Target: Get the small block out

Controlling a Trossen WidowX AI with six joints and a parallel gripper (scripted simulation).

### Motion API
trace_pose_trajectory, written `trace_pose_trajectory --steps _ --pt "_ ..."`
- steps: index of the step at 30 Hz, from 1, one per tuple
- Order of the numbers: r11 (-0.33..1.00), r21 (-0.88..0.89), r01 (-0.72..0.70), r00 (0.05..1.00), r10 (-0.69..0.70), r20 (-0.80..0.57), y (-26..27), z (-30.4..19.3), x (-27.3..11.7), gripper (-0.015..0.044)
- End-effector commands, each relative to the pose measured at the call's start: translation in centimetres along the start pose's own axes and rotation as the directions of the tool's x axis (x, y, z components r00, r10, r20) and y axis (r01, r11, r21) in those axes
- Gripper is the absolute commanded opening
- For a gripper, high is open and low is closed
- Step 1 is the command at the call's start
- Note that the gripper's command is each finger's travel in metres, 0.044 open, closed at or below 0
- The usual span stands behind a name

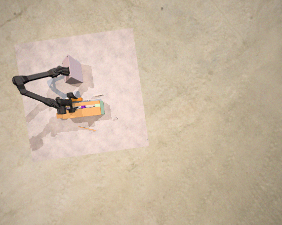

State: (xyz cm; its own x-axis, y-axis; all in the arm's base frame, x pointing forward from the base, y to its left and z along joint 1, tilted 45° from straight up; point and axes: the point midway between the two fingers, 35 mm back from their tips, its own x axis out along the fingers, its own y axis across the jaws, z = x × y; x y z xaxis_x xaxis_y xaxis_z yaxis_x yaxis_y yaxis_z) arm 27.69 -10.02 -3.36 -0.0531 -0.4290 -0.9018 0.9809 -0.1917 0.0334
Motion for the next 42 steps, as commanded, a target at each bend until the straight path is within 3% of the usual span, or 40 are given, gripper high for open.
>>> trace_pose_trajectory --steps 1,20,42 --pt "1.000 -0.003 0.004 1.000 -0.004 -0.002 -0.2 0.2 0.7 0.0400" --pt "1.000 0.000 0.001 1.000 -0.001 0.001 -0.3 0.9 2.5 0.0400" --pt "1.000 0.000 0.002 1.000 -0.002 -0.002 -0.4 -5.1 4.6 0.0400"
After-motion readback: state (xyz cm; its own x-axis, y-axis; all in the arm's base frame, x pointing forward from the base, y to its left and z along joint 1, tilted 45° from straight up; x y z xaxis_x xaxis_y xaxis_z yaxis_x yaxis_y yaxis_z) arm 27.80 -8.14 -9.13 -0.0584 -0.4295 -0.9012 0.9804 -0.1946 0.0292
